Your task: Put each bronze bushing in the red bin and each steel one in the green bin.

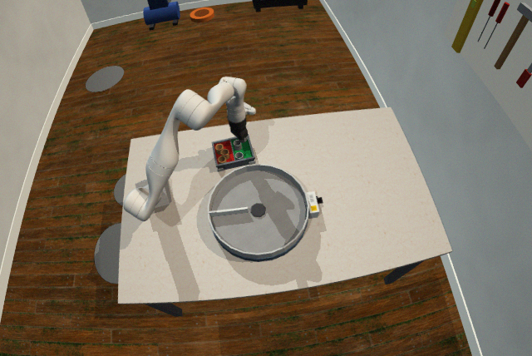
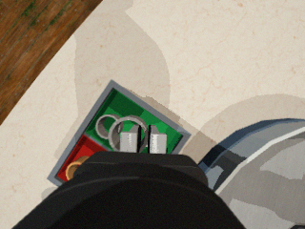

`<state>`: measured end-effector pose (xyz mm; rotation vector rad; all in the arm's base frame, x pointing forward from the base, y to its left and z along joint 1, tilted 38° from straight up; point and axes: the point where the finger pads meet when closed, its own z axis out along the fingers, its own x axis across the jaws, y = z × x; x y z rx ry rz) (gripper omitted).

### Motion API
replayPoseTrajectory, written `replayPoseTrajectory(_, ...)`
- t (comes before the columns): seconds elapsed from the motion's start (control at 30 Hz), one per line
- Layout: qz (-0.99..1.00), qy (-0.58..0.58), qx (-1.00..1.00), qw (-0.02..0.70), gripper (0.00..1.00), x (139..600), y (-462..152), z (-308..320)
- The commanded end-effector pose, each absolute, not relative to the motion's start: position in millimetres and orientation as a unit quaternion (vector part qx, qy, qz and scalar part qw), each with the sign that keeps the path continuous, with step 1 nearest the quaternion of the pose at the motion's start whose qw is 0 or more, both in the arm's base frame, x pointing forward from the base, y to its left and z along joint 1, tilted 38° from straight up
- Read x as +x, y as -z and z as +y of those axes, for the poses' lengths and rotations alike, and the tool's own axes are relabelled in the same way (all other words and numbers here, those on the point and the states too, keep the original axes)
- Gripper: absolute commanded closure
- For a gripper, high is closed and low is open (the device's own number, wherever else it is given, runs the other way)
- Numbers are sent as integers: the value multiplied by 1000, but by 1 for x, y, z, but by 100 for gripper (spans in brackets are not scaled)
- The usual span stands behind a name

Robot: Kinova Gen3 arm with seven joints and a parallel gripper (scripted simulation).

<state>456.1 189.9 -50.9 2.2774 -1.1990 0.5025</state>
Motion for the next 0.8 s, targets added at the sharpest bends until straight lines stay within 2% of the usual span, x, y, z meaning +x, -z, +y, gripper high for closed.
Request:
replayPoseTrajectory(0.0, -444, -188, 837, 260, 100, 459, 64, 176)
replayPoseTrajectory(0.3, -443, -186, 837, 262, 100, 460, 87, 158)
replayPoseTrajectory(0.77, -442, -185, 838, 262, 100, 459, 86, 160)
